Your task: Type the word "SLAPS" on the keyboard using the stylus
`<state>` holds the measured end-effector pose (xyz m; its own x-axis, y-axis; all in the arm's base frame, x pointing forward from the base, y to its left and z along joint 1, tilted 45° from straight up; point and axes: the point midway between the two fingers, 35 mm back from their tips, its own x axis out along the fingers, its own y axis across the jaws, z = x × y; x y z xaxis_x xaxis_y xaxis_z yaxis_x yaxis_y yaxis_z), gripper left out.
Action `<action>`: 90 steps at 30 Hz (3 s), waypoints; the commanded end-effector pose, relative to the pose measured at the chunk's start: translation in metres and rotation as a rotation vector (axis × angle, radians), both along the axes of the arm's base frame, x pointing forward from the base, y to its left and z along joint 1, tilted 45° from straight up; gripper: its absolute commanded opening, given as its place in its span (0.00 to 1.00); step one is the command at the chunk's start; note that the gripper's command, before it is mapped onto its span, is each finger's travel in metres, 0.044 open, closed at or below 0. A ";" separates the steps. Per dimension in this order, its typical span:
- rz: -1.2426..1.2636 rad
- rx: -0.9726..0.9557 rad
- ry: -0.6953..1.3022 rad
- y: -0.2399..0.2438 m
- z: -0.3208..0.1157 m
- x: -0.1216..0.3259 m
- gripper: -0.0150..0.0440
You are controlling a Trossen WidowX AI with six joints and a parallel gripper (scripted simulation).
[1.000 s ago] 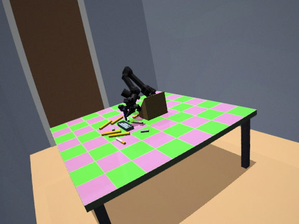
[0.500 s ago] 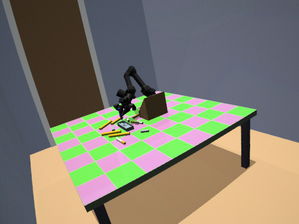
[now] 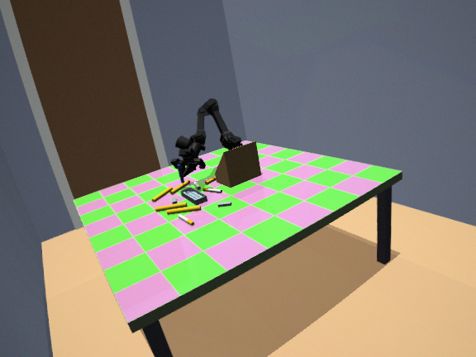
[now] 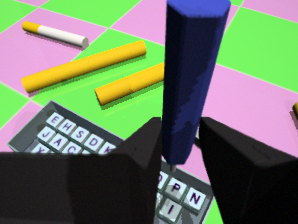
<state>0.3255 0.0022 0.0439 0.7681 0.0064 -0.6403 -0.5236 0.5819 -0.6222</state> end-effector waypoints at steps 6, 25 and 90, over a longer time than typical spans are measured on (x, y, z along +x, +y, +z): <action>0.008 0.000 -0.005 -0.008 -0.002 0.001 0.25; 0.008 -0.001 -0.004 -0.018 -0.013 0.001 0.39; 0.013 0.000 0.001 -0.003 0.000 -0.001 0.39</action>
